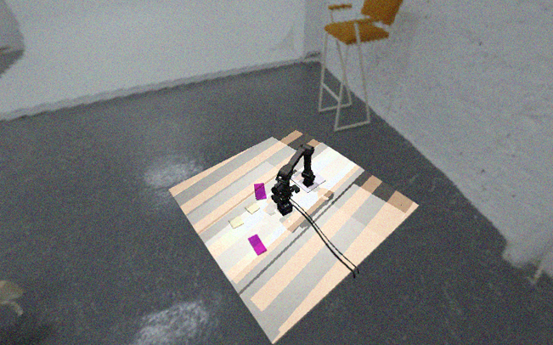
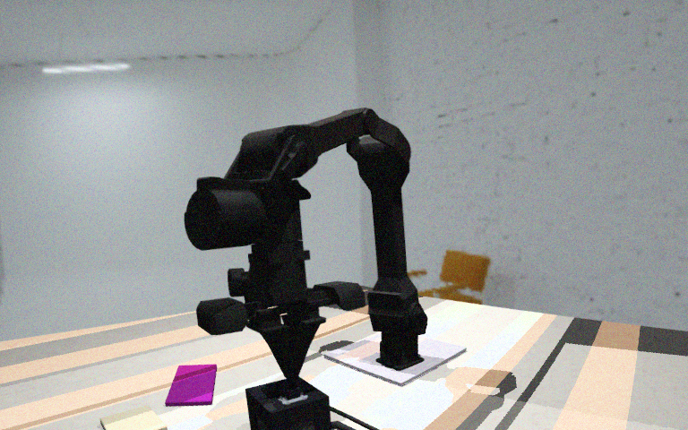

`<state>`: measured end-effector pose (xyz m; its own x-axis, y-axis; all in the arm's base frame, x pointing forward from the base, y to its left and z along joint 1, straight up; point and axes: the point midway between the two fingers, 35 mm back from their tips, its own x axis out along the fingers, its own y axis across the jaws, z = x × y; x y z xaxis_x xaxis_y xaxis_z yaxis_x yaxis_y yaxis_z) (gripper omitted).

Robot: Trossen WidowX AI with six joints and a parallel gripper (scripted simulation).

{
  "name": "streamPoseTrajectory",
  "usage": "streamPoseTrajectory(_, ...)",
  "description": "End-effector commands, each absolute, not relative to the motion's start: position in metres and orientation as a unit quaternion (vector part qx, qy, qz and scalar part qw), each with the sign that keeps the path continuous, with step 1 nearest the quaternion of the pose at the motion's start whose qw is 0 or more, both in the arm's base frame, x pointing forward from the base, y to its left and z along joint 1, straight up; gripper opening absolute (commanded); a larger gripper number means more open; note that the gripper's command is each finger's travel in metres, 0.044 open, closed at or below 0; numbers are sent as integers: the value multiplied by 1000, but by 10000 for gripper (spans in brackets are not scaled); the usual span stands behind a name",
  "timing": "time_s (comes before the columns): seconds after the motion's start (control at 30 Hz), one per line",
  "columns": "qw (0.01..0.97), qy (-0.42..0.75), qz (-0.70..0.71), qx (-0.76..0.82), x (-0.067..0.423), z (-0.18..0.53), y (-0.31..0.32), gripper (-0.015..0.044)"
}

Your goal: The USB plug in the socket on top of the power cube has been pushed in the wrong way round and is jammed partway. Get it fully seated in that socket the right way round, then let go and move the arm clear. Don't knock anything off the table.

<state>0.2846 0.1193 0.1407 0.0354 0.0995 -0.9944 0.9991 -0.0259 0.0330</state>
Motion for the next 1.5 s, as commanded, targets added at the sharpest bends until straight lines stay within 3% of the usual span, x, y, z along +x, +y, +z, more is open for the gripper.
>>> streamPoseTrajectory(0.0,477,511,-470,539,285,139,120,0)
streamPoseTrajectory(1.43,477,511,-470,539,285,138,120,0)
streamPoseTrajectory(1.47,477,510,-470,540,285,139,120,26)
